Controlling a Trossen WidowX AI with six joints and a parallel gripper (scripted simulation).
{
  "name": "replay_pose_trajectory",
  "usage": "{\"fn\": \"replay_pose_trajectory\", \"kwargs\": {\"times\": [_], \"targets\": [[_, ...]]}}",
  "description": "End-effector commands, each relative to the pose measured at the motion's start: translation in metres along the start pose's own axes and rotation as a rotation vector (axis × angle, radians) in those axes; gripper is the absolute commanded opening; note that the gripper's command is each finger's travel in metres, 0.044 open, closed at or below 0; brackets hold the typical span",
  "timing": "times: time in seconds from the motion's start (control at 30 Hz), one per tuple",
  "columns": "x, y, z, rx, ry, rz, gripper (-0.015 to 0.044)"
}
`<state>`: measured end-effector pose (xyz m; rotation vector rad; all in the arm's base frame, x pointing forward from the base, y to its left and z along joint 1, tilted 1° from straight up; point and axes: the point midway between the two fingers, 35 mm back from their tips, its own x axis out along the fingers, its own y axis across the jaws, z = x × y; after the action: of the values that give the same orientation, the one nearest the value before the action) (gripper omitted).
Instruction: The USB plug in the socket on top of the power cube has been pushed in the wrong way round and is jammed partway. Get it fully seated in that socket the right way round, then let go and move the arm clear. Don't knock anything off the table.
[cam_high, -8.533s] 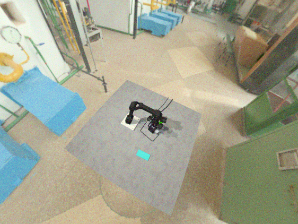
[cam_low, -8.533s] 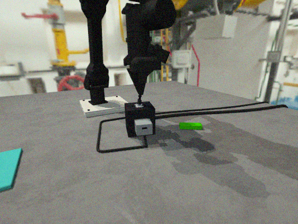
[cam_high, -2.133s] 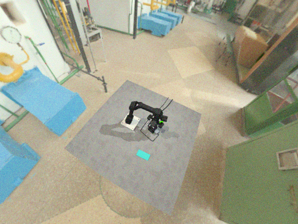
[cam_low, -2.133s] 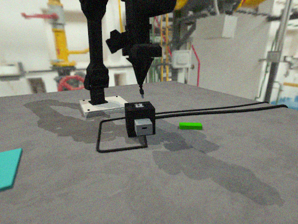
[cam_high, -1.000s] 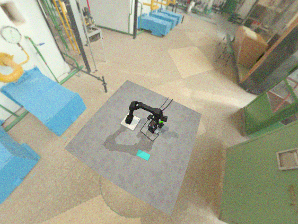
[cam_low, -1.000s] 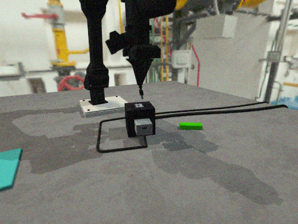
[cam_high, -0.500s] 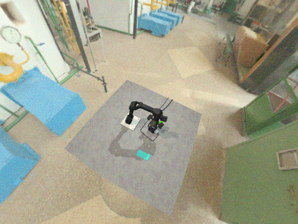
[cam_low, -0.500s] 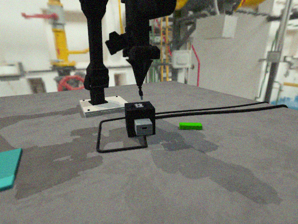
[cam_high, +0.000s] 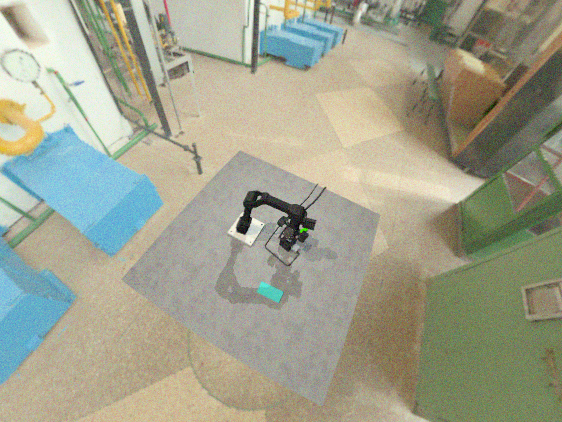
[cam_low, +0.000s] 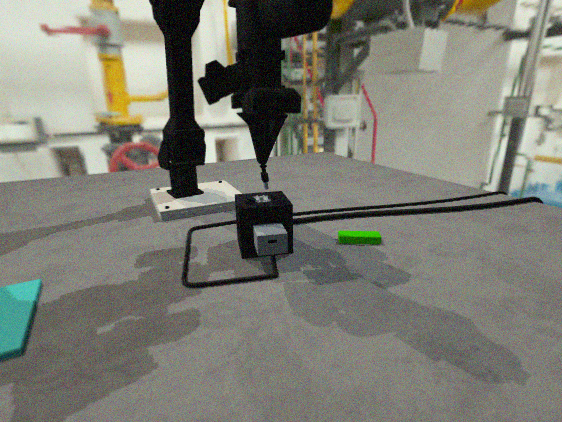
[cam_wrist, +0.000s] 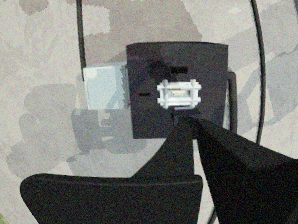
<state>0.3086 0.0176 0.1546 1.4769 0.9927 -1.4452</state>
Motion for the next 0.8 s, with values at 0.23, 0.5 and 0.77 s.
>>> {"fn": "replay_pose_trajectory", "kwargs": {"times": [0.23, 0.5, 0.77], "targets": [[0.0019, 0.0005, 0.0013, 0.01, -0.009, 0.002, 0.0], [0.0028, 0.0005, 0.0018, 0.014, -0.012, 0.002, 0.0], [0.0038, 0.0005, 0.0023, 0.018, -0.015, 0.002, 0.0]]}}
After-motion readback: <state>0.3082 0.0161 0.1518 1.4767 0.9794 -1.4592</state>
